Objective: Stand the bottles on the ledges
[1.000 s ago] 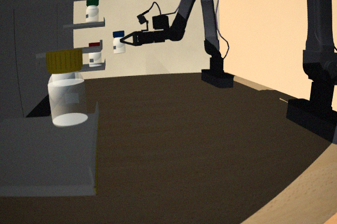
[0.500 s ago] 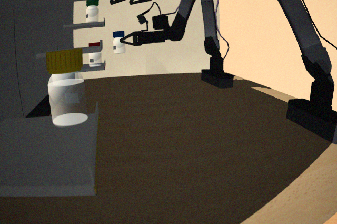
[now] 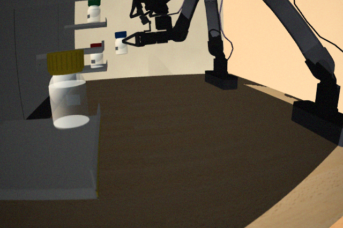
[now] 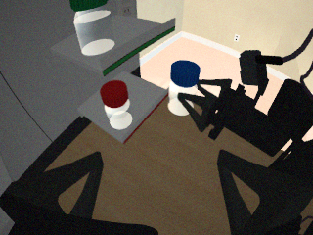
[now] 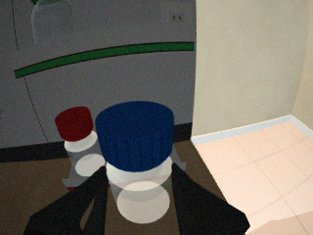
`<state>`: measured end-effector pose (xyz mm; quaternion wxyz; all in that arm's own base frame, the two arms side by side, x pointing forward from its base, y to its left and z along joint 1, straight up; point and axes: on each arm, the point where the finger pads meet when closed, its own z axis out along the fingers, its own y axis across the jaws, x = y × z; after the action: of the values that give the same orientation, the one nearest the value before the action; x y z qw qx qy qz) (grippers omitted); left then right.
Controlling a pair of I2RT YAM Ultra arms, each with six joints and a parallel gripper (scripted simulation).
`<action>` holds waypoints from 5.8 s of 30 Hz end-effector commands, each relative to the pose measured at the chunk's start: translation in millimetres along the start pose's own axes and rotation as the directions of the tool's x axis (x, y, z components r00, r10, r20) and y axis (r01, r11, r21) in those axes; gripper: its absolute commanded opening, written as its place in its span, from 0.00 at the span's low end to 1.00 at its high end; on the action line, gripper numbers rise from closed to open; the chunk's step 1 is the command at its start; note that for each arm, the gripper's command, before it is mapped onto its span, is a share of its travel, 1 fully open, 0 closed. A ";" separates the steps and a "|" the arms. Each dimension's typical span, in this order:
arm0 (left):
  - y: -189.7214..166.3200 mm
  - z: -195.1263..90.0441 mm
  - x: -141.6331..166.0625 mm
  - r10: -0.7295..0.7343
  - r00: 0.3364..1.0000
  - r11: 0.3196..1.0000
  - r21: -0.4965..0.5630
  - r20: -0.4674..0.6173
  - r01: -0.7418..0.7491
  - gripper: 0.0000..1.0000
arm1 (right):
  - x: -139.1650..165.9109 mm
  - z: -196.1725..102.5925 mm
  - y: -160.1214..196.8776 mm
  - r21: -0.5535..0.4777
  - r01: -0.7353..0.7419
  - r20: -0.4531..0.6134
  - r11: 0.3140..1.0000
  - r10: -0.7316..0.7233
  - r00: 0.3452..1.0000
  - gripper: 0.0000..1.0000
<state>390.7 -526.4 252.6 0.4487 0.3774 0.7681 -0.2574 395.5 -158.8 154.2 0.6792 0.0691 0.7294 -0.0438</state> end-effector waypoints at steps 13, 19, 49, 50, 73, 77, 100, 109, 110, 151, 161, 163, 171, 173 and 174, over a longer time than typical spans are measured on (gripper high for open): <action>5.2 -12.2 -21.2 -0.008 0.999 1.000 -0.013 0.040 0.008 1.00 | -29.3 -3.9 -1.2 0.005 0.034 0.084 0.999 -0.034 0.996 0.49; 4.9 -10.2 -16.3 -0.004 1.000 1.000 -0.011 0.028 0.004 1.00 | -29.3 -3.9 -1.2 0.005 0.034 0.084 0.999 -0.034 0.996 0.49; 87.6 -248.6 1.9 -0.120 0.990 0.976 -0.192 -0.070 0.105 1.00 | -29.3 -3.9 -1.2 0.005 0.034 0.084 0.999 -0.034 0.996 0.49; 89.0 -264.4 4.2 -0.125 0.990 0.973 -0.203 -0.064 0.110 1.00 | -29.3 -3.9 -1.2 0.005 0.034 0.084 0.999 -0.034 0.996 0.49; 85.2 -399.6 40.9 -0.149 0.988 0.942 -0.296 0.046 0.156 1.00 | -63.1 5.6 -70.0 0.106 -0.144 -0.010 0.984 0.146 0.989 0.49; 85.0 -399.9 40.6 -0.149 0.988 0.942 -0.296 0.047 0.156 1.00 | -95.2 3.7 -95.8 0.142 -0.174 -0.002 0.975 0.176 0.984 0.49; 85.5 -398.8 35.0 -0.147 0.987 0.942 -0.296 0.061 0.158 1.00 | -292.0 57.3 61.2 0.186 0.135 0.138 0.973 -0.162 0.977 0.49; 85.5 -398.8 35.0 -0.147 0.987 0.942 -0.296 0.061 0.158 1.00 | -276.0 59.0 173.2 0.095 0.019 0.182 0.995 -0.036 0.983 0.49; 85.5 -398.8 35.0 -0.147 0.987 0.942 -0.296 0.061 0.158 1.00 | -267.6 59.5 188.1 0.090 0.007 0.174 0.996 -0.022 0.985 0.49; 85.5 -398.8 35.0 -0.147 0.987 0.942 -0.296 0.061 0.158 1.00 | -106.9 -31.4 420.2 -0.289 0.019 0.072 0.957 0.002 0.997 0.49; 85.5 -398.8 35.0 -0.147 0.987 0.942 -0.296 0.061 0.158 1.00 | -101.5 -28.5 408.0 -0.380 0.047 0.089 0.924 -0.015 0.996 0.49; 85.5 -398.8 35.0 -0.147 0.987 0.942 -0.296 0.061 0.158 1.00 | -97.1 -26.4 403.4 -0.363 0.052 0.076 0.930 -0.026 0.997 0.49; 85.5 -398.8 35.0 -0.147 0.987 0.942 -0.296 0.061 0.158 1.00 | -96.8 -26.1 402.6 -0.360 0.045 0.073 0.932 -0.020 0.997 0.49; 85.5 -398.8 35.0 -0.147 0.987 0.942 -0.296 0.061 0.158 1.00 | -96.8 -26.1 402.6 -0.360 0.045 0.073 0.932 -0.020 0.997 0.49; 85.5 -398.8 35.0 -0.147 0.987 0.942 -0.296 0.061 0.158 1.00 | -92.2 -26.7 405.9 -0.366 0.050 0.066 0.929 -0.027 0.997 0.49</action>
<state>254.0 -173.6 398.1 0.4881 0.2397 0.8202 -0.1775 440.7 244.0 224.2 0.6680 -0.0919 0.7363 0.0566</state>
